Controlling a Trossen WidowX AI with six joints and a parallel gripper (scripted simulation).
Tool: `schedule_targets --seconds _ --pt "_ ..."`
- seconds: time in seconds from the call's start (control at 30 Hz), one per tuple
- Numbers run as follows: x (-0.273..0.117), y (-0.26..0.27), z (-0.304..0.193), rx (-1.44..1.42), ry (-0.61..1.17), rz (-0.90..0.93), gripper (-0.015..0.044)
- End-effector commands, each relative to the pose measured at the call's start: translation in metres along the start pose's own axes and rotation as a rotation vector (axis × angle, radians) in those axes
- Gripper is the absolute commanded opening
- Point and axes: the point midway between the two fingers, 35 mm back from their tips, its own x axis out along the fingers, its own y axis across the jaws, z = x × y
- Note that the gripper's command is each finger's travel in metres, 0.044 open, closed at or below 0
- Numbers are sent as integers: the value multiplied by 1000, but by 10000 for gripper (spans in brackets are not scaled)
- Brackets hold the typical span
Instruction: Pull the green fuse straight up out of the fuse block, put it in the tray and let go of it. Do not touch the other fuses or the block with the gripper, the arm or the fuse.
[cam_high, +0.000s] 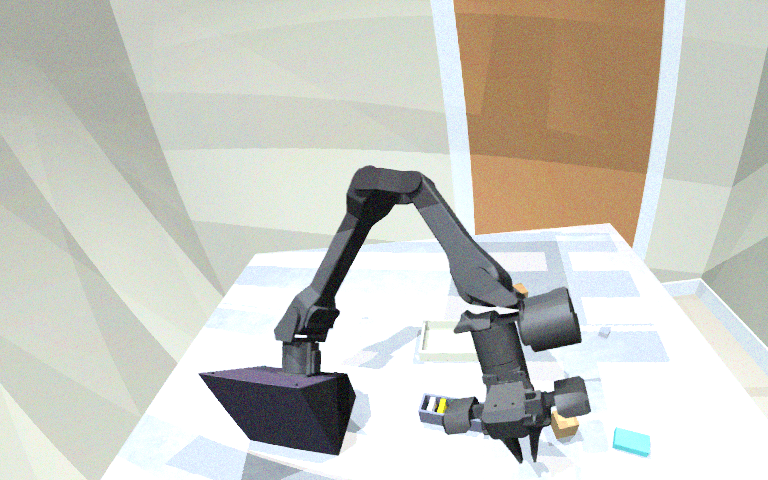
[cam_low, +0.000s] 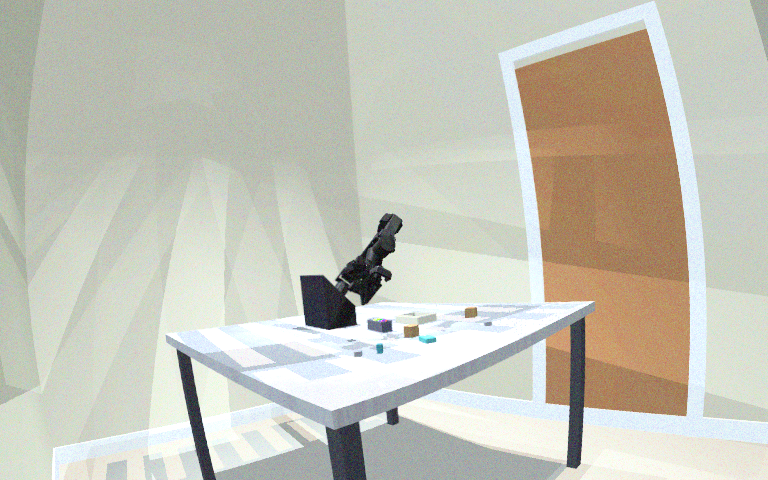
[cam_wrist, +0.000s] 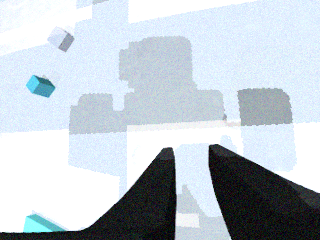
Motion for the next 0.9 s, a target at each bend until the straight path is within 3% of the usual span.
schedule_targets --seconds 0.0,0.23,0.87 --pt "-12 -43 -34 -16 172 -137 73" --pt "-52 -112 -96 39 500 -356 73" --pt "-48 -119 -105 41 508 -360 73"
